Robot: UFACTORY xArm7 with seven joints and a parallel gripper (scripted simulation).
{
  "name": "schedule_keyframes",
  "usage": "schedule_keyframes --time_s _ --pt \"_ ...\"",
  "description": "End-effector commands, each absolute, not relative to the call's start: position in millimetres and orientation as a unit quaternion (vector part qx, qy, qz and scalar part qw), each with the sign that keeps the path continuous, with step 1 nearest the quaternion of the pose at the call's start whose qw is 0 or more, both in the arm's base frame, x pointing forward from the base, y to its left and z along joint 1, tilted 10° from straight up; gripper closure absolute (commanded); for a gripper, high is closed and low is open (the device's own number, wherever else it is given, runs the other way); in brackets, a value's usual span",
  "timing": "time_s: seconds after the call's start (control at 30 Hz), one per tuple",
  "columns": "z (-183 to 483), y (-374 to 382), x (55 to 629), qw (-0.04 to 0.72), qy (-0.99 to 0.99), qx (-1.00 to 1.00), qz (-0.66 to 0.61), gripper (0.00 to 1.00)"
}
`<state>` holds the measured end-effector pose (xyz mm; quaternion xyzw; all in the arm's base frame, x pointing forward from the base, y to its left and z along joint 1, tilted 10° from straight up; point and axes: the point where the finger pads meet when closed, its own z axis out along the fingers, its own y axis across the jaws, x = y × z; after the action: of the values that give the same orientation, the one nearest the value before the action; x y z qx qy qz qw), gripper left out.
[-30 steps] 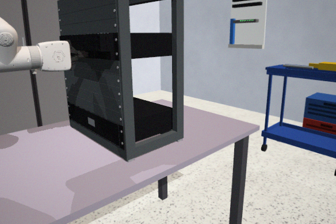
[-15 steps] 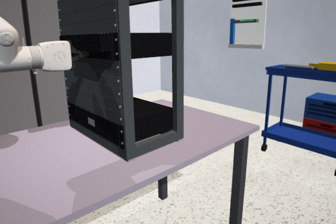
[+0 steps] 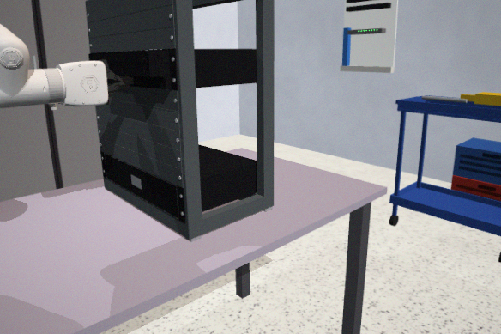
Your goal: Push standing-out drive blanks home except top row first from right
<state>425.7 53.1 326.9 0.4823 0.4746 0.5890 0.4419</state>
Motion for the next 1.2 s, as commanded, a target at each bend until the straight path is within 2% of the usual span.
schedule_keyframes --time_s 0.0,0.6,1.17 --pt "328 53 428 0.442 0.474 0.482 0.589 1.0" --pt "328 53 424 0.442 0.474 0.482 0.589 1.0" --pt "321 42 347 0.442 0.474 0.482 0.589 1.0"
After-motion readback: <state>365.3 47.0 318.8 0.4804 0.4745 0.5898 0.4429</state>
